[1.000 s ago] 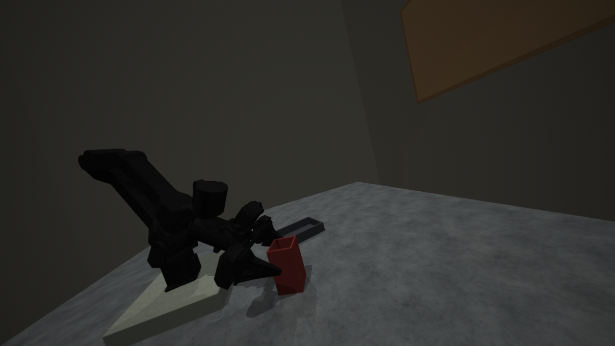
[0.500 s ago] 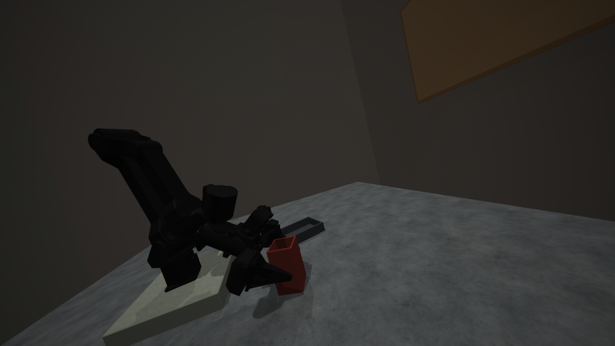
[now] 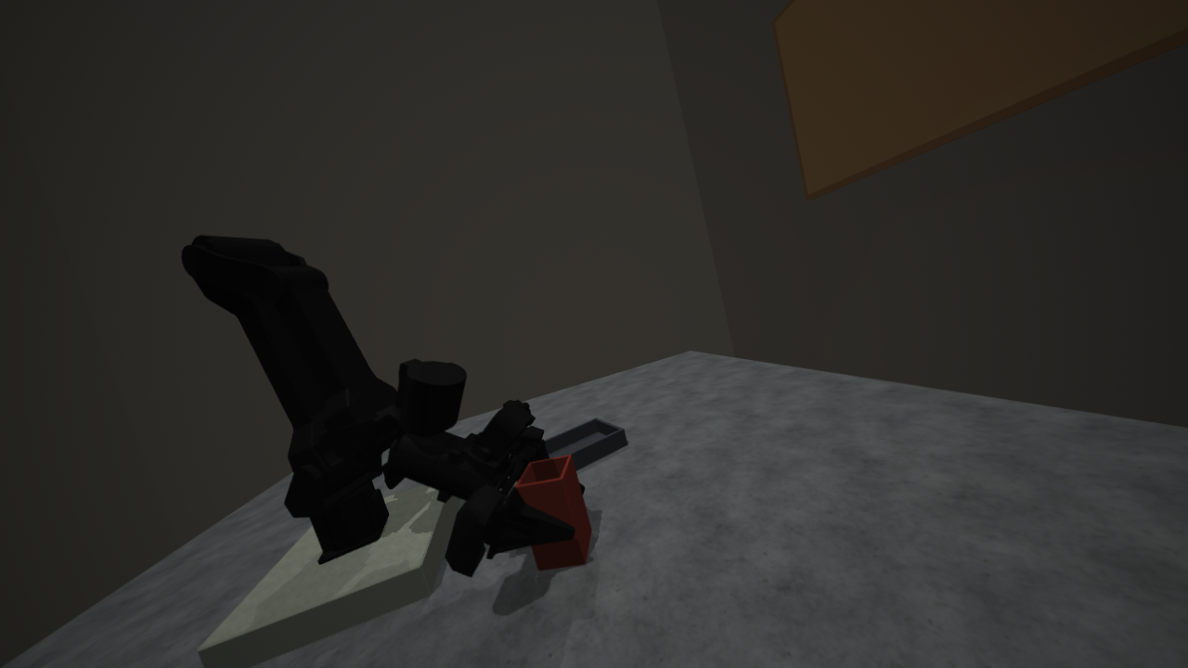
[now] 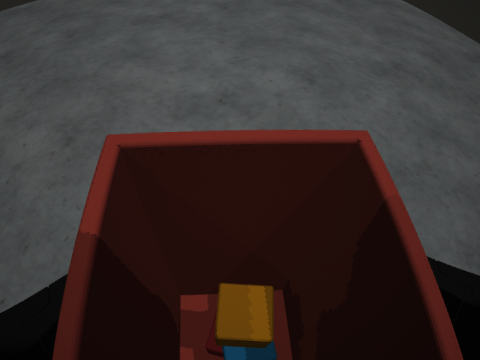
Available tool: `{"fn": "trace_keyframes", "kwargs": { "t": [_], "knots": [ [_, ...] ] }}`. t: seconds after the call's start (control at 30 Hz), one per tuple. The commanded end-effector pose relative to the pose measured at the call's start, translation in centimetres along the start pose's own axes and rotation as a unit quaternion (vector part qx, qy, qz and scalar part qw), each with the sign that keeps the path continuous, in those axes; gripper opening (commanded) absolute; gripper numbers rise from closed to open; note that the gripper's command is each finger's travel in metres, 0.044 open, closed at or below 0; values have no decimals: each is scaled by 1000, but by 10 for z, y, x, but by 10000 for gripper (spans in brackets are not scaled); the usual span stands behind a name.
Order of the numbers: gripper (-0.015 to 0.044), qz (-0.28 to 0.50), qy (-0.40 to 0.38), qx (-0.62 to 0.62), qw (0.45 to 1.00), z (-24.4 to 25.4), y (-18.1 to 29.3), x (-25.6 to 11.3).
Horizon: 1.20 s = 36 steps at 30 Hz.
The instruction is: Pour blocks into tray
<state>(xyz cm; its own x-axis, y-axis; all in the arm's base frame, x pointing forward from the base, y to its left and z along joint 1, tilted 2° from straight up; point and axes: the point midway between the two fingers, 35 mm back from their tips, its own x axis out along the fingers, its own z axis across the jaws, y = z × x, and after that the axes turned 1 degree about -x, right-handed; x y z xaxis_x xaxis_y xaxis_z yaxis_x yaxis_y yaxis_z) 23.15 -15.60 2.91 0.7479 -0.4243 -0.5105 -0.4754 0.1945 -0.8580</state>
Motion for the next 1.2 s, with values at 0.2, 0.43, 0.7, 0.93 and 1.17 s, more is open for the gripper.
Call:
{"fn": "trace_keyframes", "kwargs": {
  "t": [0.2, 0.43, 0.7, 0.93, 1.17],
  "knots": [
    [282, 0, 3, 2, 1000, -1, 0, 0],
    [235, 0, 3, 2, 1000, -1, 0, 0],
    [65, 0, 3, 2, 1000, -1, -6, -3],
    [0, 0, 3, 2, 1000, 0, -14, -9],
    [0, -1, 3, 2, 1000, 0, -23, -15]
  ]
}}
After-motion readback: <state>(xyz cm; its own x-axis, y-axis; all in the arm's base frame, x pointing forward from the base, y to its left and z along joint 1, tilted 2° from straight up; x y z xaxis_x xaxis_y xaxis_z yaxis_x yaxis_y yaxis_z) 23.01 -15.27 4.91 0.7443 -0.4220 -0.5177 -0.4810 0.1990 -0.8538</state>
